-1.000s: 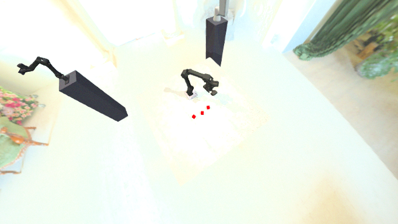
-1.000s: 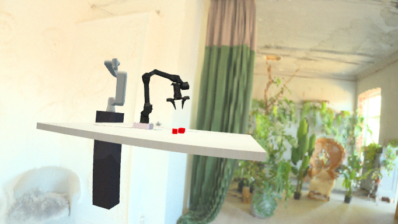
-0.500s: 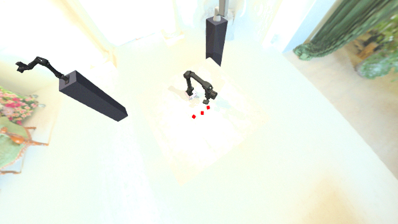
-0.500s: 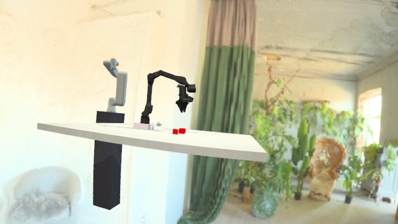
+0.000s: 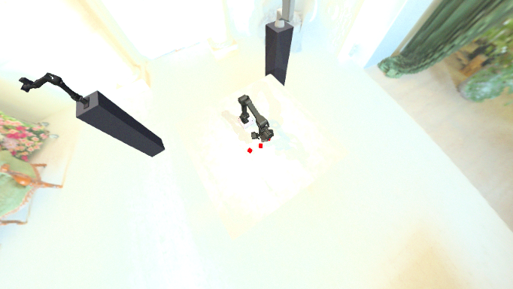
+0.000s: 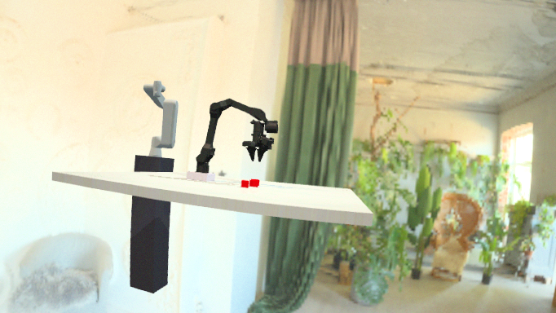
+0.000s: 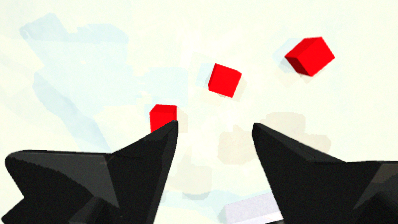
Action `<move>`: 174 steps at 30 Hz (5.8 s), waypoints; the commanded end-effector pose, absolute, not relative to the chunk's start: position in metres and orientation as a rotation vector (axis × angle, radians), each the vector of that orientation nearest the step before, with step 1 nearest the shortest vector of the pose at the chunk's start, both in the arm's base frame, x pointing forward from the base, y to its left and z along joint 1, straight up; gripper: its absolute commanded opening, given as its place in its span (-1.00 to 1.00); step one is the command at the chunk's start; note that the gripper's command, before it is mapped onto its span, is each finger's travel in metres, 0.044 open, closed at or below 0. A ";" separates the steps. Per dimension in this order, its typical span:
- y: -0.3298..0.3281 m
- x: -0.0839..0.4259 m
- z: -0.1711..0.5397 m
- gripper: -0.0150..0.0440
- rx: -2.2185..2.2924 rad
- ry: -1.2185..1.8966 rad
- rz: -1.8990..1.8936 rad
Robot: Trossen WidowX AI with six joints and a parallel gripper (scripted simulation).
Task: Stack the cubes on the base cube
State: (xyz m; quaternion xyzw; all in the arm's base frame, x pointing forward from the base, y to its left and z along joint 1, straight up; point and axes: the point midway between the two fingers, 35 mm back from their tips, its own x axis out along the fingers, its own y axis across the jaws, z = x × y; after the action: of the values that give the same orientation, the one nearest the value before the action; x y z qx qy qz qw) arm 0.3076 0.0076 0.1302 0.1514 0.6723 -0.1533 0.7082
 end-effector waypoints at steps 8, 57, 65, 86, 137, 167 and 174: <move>-0.015 0.312 0.124 0.41 0.560 1.472 -0.553; -0.016 0.314 0.014 0.23 0.560 1.473 -0.553; -0.016 0.315 0.014 -0.14 0.561 1.471 -0.554; -0.022 0.322 0.048 -0.14 0.580 1.432 -0.576; -0.005 0.312 0.119 -0.14 0.606 1.461 -0.596; 0.071 0.299 0.078 -0.14 0.948 1.342 -0.921; 0.071 0.299 0.078 -0.14 0.948 1.342 -0.921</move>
State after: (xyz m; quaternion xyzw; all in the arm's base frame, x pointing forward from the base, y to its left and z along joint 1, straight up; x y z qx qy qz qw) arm 0.2991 0.0697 0.0784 0.4032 0.5771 -0.3941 0.5908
